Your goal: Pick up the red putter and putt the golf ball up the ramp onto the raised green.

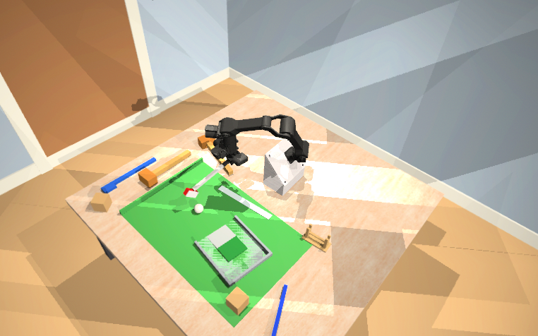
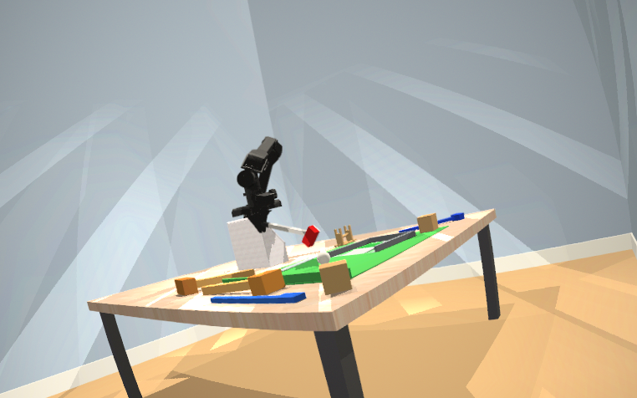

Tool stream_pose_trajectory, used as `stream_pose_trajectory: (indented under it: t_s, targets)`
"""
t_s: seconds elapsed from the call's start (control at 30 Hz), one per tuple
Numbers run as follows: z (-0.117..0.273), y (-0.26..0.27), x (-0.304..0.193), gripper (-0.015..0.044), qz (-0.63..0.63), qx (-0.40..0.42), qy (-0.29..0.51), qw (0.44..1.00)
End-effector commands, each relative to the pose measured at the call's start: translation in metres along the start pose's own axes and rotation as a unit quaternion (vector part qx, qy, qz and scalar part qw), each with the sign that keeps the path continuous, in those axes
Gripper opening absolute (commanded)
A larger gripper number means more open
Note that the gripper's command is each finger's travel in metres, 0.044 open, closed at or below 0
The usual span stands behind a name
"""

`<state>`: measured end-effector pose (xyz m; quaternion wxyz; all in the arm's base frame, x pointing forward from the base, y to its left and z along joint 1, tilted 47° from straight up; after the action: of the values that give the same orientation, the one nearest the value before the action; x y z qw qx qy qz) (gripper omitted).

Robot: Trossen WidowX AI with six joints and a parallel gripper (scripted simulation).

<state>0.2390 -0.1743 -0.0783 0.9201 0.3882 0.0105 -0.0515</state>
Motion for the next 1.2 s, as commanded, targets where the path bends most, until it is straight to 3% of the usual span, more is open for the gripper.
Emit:
stream_pose_trajectory:
  t_s: [0.0,0.27,1.17]
  targets:
    - [-0.003,-0.004,0.001,0.0,-0.007,-0.004,-0.002,1.0]
    - [-0.038,-0.004,0.001,0.0,-0.006,-0.004,-0.002,1.0]
    - [-0.069,-0.004,0.001,0.0,-0.006,-0.003,-0.002,1.0]
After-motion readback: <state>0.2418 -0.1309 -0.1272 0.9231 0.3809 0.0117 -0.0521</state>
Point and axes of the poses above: the point midway between the two fingers, 35 mm back from their tips, its own z axis back along the fingers, its own y axis across the jaws, x = y × z, the point moved 3 cm from there along z, back along the fingers, and after that the axes turned 3 degrees about z, right-handed, at the moved point
